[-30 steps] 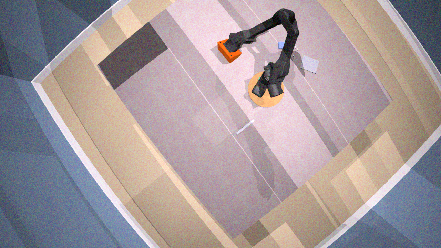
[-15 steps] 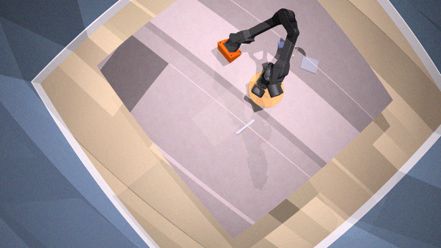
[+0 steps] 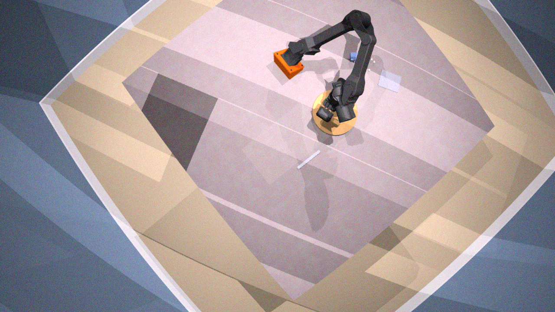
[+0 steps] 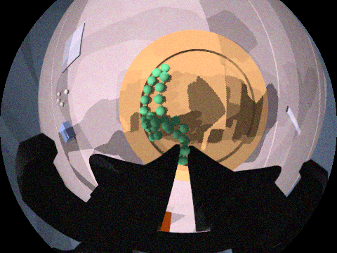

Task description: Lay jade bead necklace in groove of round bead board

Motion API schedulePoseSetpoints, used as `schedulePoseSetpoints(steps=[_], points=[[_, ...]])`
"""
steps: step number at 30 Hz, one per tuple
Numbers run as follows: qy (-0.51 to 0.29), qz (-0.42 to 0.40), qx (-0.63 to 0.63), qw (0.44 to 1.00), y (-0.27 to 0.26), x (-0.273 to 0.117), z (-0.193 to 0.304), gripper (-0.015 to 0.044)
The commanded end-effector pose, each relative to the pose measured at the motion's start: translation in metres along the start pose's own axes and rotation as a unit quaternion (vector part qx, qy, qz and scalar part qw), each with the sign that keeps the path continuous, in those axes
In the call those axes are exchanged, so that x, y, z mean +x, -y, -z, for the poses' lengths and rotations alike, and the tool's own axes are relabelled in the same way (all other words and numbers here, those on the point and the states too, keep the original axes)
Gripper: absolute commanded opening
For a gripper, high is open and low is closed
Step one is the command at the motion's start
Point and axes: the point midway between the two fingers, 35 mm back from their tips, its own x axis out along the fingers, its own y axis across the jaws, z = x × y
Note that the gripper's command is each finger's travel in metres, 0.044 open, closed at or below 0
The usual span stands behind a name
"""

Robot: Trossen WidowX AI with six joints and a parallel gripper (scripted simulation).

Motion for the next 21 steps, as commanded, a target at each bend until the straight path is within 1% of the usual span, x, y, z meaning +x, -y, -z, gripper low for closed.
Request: schedulePoseSetpoints(steps=[1,5,12,21], points=[[0.002,0.003,-0.004,1.0,0.0,-0.006,-0.002,0.0],[0.002,0.003,-0.004,1.0,0.002,-0.006,-0.001,0.0],[0.002,0.003,-0.004,1.0,0.021,-0.006,0.002,0.0],[0.002,0.003,-0.004,1.0,0.021,0.0,0.002,0.0]])
